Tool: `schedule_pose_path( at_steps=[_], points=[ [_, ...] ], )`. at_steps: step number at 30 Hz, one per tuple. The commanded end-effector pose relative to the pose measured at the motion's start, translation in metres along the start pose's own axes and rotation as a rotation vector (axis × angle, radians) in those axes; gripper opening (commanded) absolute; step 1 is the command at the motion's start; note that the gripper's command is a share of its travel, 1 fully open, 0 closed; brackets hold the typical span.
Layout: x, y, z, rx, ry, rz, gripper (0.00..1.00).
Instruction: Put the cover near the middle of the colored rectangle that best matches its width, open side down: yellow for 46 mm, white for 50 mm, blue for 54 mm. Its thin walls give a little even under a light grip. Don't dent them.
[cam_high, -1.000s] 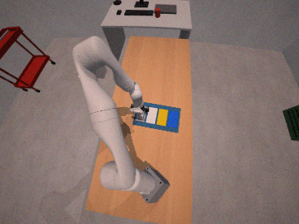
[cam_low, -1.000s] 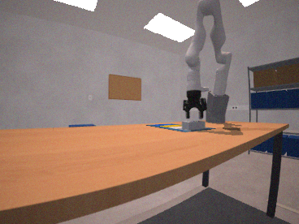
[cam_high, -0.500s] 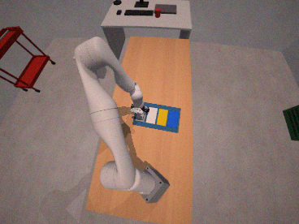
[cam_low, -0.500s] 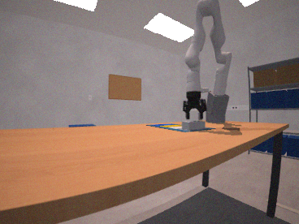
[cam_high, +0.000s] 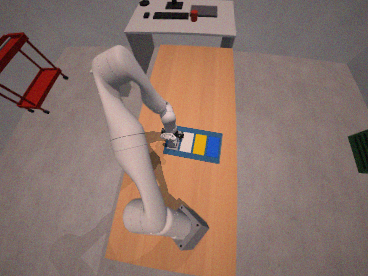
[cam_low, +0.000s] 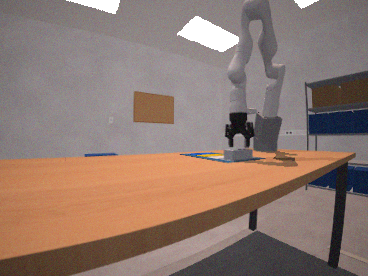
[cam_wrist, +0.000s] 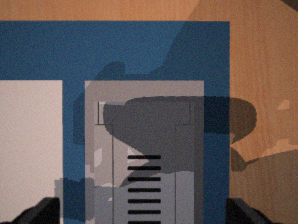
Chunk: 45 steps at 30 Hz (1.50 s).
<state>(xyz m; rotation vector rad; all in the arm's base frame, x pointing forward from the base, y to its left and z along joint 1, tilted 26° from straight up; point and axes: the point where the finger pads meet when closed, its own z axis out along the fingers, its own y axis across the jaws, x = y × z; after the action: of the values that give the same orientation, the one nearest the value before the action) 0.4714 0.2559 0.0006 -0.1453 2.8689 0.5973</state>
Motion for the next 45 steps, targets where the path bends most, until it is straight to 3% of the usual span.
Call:
schedule_pose_path(
  at_steps=[1, 26, 45],
  points=[
    [-0.003, -0.001, 0.000, 0.002, -0.007, -0.006, 1.00],
    [-0.003, -0.001, 0.002, 0.002, -0.007, -0.006, 1.00],
    [-0.004, 0.000, 0.015, 0.002, -0.008, -0.006, 1.00]
  ],
)
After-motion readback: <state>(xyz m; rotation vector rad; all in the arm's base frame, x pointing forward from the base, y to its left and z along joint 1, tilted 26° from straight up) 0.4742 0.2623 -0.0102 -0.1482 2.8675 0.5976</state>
